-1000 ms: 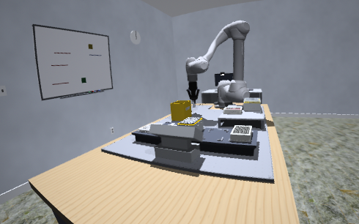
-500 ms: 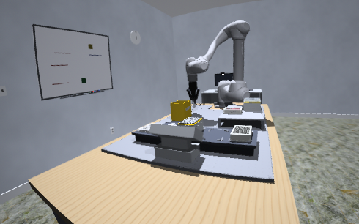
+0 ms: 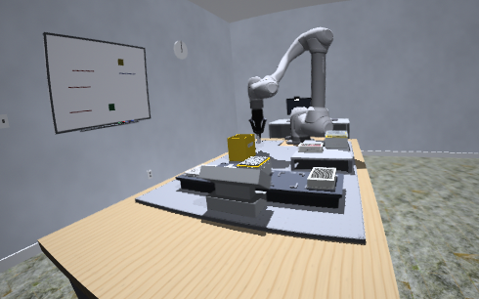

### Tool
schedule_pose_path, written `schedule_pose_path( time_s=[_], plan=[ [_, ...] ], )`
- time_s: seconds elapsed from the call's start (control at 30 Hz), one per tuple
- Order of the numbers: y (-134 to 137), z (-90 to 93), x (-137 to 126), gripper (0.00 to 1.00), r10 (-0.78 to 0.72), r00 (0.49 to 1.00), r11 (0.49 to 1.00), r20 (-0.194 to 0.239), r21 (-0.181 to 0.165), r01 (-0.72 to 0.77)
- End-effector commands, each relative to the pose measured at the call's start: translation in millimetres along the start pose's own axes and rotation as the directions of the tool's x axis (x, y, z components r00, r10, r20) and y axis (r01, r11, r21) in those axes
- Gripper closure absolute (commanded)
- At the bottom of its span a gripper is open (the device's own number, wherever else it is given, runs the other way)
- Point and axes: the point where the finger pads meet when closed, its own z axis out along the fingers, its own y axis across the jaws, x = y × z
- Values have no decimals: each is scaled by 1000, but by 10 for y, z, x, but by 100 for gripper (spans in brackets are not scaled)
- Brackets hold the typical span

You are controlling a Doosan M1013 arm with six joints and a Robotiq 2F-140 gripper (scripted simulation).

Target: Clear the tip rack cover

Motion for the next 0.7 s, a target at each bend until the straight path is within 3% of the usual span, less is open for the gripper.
schedule_pose_path(
  time_s=[0.0, 0.67],
  plan=[
    [29, 23, 3, 100, 3, 1000, 1000, 0, 5, -3],
    [329, 24, 2, 100, 3, 1000, 1000, 0, 5, -3]
  ],
)
